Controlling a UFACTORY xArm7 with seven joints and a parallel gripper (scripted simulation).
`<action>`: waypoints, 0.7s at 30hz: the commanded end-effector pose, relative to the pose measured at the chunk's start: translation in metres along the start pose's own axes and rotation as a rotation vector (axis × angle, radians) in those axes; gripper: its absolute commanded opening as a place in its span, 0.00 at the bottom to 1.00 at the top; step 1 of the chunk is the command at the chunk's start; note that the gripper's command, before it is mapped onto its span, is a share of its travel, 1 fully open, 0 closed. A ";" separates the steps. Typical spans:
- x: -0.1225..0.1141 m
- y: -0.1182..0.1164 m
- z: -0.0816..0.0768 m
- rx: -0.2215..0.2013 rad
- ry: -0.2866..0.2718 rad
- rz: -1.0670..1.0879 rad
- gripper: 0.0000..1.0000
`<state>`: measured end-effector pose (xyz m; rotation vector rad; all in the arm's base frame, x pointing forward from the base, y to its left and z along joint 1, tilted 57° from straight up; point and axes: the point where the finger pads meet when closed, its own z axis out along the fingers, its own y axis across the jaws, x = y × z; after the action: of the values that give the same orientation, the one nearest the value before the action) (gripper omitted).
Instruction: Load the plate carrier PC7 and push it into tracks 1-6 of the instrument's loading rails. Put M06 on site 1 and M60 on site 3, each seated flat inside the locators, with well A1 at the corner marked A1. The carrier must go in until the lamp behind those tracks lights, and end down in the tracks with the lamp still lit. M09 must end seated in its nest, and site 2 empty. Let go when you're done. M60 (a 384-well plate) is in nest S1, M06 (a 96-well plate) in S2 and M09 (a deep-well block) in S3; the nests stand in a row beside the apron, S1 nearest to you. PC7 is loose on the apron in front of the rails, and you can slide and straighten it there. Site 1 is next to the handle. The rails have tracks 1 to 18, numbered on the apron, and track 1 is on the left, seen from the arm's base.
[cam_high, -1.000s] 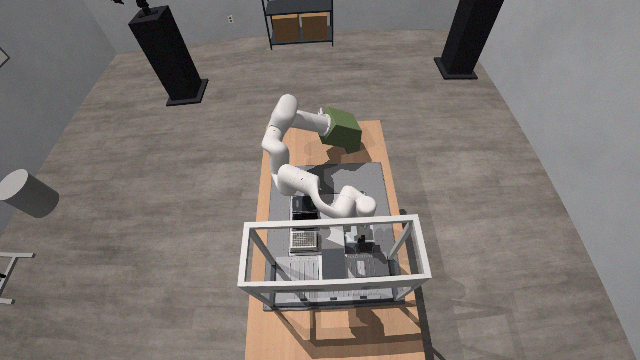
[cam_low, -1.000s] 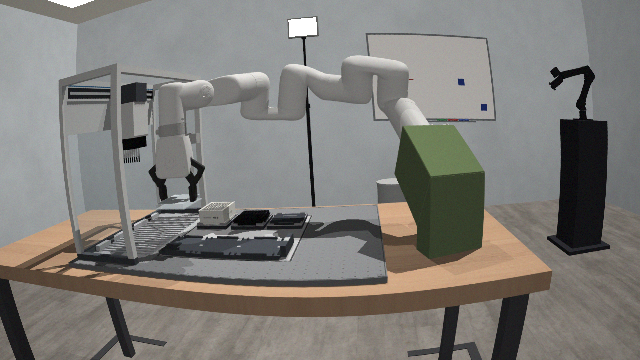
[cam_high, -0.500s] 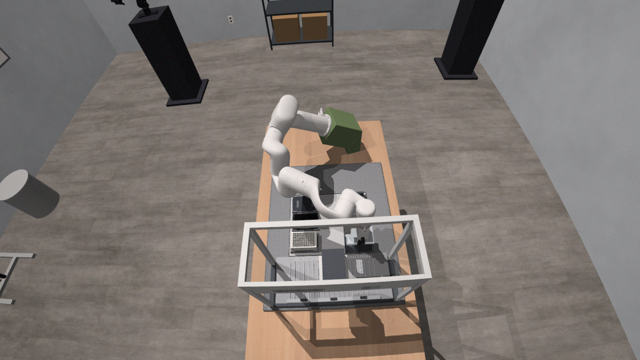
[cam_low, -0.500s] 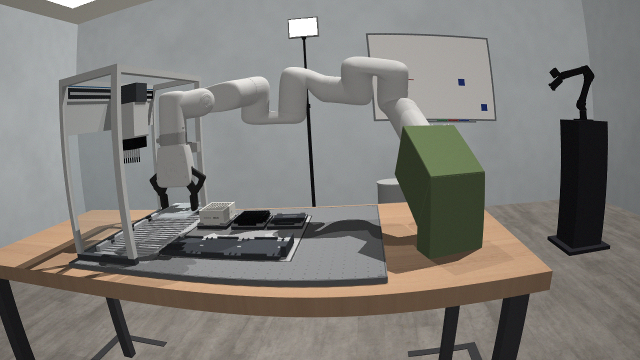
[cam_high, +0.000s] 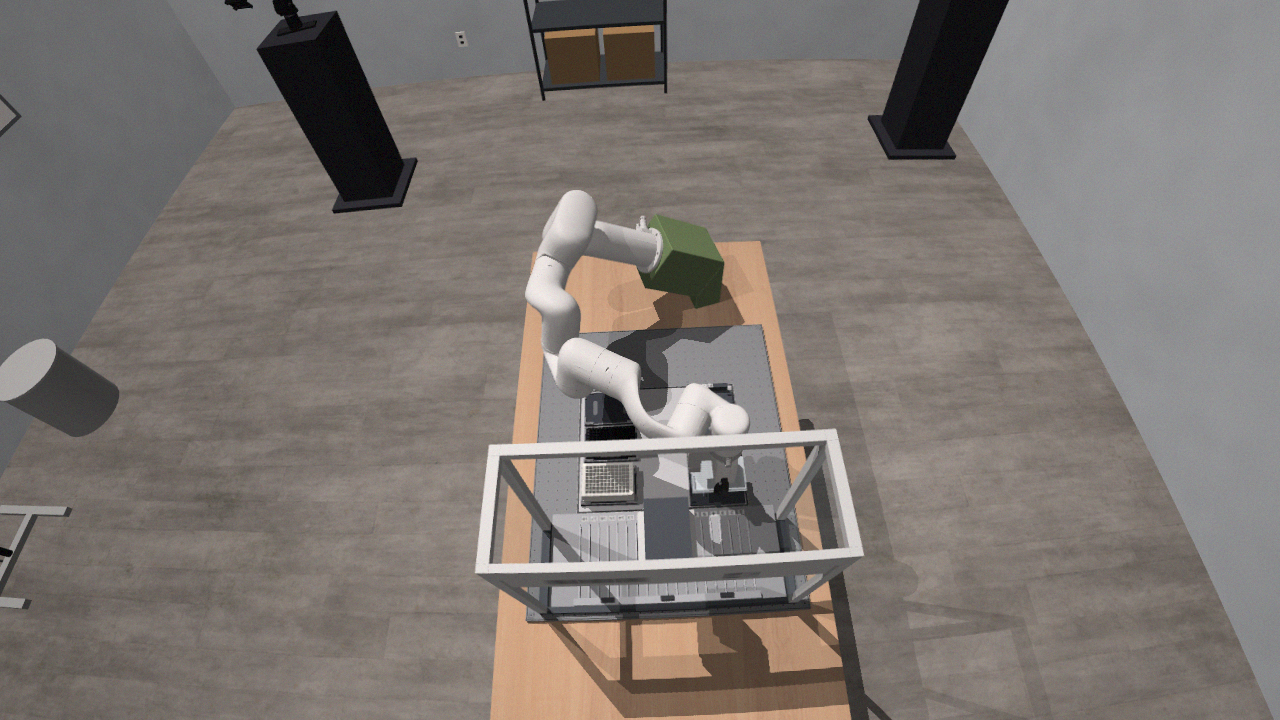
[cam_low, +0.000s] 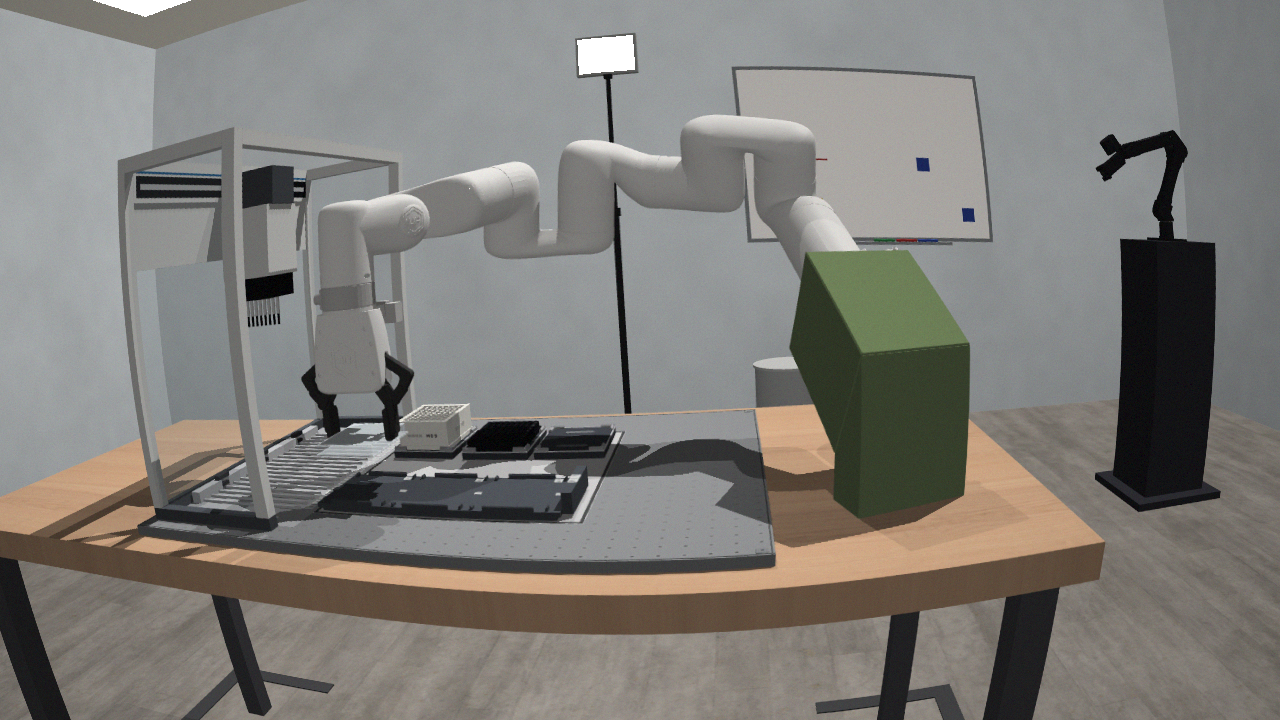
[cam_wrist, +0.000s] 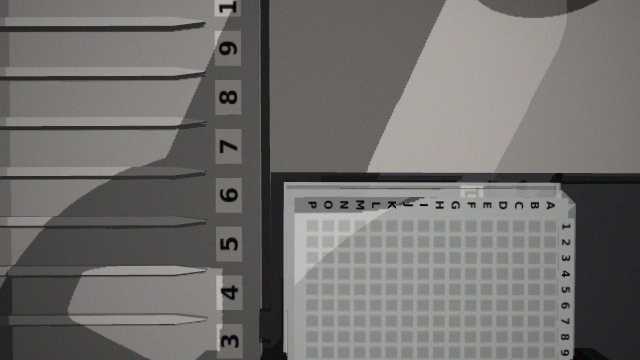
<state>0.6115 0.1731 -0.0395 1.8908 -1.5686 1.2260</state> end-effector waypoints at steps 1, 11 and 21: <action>-0.002 -0.001 0.001 0.005 -0.005 0.000 0.00; -0.002 -0.002 0.018 0.005 -0.005 0.000 0.00; -0.002 -0.002 0.031 0.005 -0.005 0.000 0.00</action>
<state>0.6227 0.1510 -0.0557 1.8925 -1.5688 1.2264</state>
